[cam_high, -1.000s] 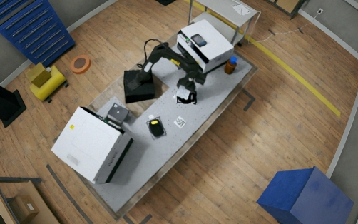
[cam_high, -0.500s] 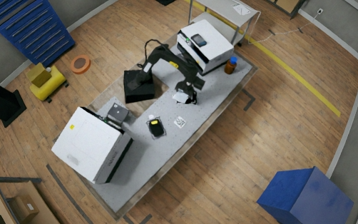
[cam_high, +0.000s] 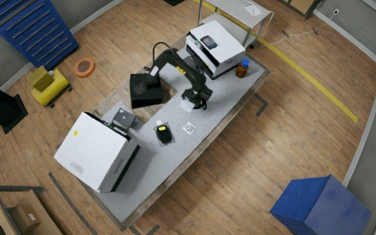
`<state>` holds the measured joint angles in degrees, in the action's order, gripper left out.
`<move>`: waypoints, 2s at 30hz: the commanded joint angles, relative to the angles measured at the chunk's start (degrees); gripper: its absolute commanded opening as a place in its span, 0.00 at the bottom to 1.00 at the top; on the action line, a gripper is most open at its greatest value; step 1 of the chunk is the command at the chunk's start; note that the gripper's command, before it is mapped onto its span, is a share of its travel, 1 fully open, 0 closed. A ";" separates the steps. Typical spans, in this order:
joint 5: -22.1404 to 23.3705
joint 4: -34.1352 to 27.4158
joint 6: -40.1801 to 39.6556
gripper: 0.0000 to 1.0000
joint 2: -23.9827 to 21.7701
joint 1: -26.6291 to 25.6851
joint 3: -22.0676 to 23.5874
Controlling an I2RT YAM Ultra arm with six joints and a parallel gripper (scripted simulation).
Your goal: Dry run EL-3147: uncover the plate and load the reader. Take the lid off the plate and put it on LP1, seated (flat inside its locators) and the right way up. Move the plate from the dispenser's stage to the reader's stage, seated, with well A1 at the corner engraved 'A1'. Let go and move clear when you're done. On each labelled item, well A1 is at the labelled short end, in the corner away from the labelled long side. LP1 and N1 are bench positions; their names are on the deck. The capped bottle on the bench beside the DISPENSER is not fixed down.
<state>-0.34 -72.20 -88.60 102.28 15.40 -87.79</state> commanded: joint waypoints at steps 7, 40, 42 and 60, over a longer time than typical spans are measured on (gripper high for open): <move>1.08 -0.69 -1.80 0.86 0.25 -4.06 0.50; 2.60 -1.04 -3.29 0.86 0.68 -18.29 1.23; 2.64 -1.13 -3.21 0.86 0.94 -18.84 -0.77; 3.67 -1.77 -1.91 0.86 1.78 -26.61 -0.34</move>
<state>2.42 -73.01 -91.00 104.51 -9.72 -86.98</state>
